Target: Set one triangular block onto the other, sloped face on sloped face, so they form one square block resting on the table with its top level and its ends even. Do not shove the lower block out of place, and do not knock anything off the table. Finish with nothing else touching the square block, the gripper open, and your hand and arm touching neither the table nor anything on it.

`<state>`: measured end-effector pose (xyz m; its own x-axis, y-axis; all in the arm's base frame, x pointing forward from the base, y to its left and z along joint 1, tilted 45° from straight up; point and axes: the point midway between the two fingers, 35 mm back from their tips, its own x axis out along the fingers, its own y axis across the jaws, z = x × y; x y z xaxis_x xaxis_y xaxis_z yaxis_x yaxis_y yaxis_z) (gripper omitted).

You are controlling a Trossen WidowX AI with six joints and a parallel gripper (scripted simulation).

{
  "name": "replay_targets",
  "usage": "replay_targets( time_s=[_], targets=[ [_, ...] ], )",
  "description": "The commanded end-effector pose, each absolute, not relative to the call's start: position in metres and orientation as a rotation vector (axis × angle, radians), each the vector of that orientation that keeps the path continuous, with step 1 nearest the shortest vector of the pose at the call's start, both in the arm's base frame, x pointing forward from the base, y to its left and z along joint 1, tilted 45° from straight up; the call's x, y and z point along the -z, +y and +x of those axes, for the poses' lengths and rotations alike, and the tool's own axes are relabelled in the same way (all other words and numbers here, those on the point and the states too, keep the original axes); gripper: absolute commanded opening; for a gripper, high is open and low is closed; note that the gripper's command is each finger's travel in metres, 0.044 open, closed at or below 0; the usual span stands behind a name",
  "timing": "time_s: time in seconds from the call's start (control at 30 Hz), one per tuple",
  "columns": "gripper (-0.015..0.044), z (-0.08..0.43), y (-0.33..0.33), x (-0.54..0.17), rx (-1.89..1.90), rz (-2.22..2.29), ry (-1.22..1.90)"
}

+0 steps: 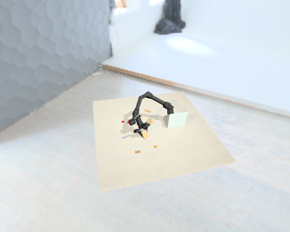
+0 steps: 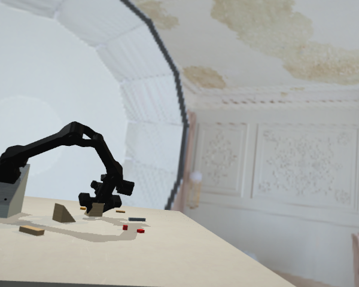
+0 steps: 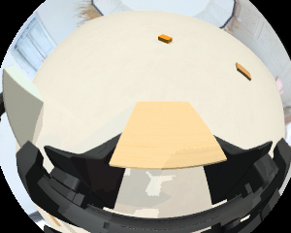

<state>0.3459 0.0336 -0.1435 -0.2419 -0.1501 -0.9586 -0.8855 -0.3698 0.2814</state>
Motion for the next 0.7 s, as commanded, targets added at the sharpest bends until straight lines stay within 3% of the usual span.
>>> replay_targets(
  time_s=[0.0, 0.67],
  targets=[
    [0.0000, 0.344, 0.038, 0.143, -1.638, -1.500, 1.305],
    [0.0000, 0.329, 0.075, 0.145, -1.287, -2.009, 1.556]
  ],
)
